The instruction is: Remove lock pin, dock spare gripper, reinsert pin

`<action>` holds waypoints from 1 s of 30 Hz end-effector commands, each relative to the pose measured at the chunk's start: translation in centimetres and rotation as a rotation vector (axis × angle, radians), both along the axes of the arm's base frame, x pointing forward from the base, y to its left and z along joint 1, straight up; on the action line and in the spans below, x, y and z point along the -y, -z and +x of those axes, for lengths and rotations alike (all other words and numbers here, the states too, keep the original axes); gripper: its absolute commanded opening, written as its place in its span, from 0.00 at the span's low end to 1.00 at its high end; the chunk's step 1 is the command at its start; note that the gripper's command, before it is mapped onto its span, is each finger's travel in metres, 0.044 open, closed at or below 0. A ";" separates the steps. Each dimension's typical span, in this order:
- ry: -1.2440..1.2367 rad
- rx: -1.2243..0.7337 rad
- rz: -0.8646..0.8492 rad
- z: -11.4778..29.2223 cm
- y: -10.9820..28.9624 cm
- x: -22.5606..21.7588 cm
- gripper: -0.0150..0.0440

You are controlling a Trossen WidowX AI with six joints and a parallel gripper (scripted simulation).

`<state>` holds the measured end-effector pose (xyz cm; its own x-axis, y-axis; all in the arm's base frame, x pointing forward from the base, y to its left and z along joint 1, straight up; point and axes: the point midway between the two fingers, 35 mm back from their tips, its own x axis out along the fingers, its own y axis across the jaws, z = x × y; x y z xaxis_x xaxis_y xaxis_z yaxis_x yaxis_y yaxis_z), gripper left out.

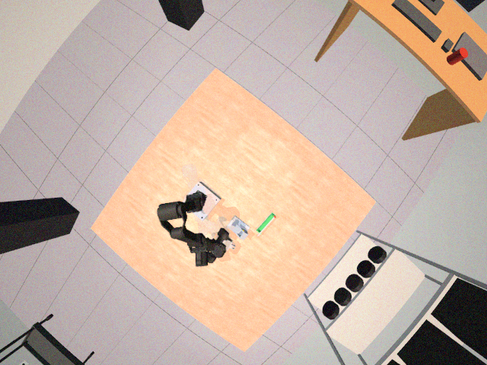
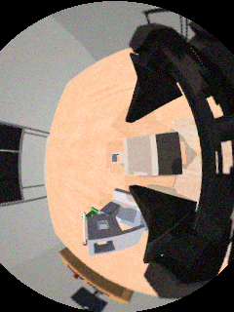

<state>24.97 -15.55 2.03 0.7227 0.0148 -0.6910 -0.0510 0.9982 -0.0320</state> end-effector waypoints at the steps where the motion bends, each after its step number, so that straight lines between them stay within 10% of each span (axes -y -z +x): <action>1: -0.002 -0.006 0.011 -0.1 1.0 -0.2 1.00; 30: -0.002 -0.007 0.011 -0.2 4.6 -0.3 0.91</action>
<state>24.83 -15.38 -2.35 0.7202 0.0176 -0.6935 -0.0509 0.9983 -0.0275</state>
